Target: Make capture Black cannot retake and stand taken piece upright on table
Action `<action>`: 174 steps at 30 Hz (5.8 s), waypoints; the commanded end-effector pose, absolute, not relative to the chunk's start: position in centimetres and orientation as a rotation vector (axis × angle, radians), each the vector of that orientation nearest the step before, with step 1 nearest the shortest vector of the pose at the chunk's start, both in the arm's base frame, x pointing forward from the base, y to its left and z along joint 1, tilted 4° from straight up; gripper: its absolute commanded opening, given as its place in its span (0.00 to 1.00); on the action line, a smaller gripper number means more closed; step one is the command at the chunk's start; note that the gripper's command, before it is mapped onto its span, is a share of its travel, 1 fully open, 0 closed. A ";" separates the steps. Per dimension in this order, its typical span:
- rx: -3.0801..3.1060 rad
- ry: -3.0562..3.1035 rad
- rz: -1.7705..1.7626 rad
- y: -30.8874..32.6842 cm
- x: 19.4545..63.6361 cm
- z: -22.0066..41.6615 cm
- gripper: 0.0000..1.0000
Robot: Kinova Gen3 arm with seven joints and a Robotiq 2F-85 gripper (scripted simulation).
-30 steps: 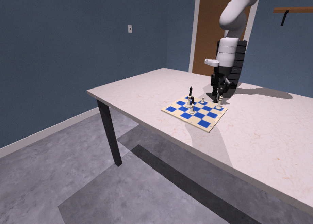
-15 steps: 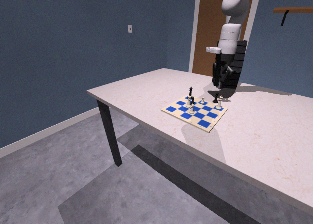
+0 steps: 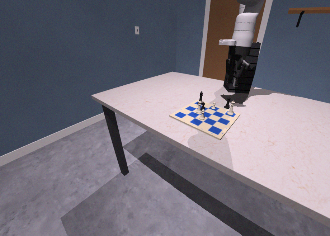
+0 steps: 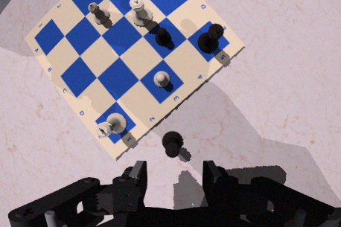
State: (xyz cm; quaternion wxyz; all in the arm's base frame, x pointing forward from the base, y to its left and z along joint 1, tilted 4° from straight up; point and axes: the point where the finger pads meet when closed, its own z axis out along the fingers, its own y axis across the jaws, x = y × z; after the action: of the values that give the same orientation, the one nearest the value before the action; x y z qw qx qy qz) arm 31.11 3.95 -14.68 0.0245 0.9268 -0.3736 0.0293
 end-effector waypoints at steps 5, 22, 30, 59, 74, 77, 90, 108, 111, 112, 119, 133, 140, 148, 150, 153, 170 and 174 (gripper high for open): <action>2.870 -1.158 0.096 4.1 31.3 -14.5 1.00; 2.874 -1.152 0.095 4.1 31.4 -14.5 1.00; 2.913 -1.078 0.088 4.1 32.3 -14.6 1.00; 3.088 0.065 0.061 -2.8 44.0 -13.0 1.00; 3.070 0.156 0.057 -3.9 44.8 -12.7 0.41; 3.070 0.156 0.057 -3.9 44.8 -12.7 0.41; 3.070 0.156 0.057 -3.9 44.8 -12.7 0.41; 3.070 0.156 0.057 -3.9 44.8 -12.7 0.41; 3.070 0.156 0.057 -3.9 44.8 -12.7 0.41; 3.070 0.156 0.057 -3.9 44.8 -12.7 0.41; 3.070 0.156 0.057 -3.9 44.8 -13.0 0.41; 3.070 0.156 0.057 -4.0 44.9 -14.3 0.41; 3.070 0.156 0.057 -4.1 45.0 -15.4 0.41; 3.070 0.156 0.057 -4.1 45.0 -16.3 0.41; 3.070 0.156 0.057 -4.1 45.0 -16.6 0.41; 3.070 0.156 0.057 -4.2 45.0 -17.0 0.41; 3.070 0.156 0.057 -4.2 45.1 -17.9 0.41; 3.070 0.156 0.057 -4.2 45.1 -17.9 0.41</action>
State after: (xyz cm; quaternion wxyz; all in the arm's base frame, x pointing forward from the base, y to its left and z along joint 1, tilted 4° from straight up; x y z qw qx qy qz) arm 45.02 -4.22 -17.92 0.0333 0.9980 0.0508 0.0179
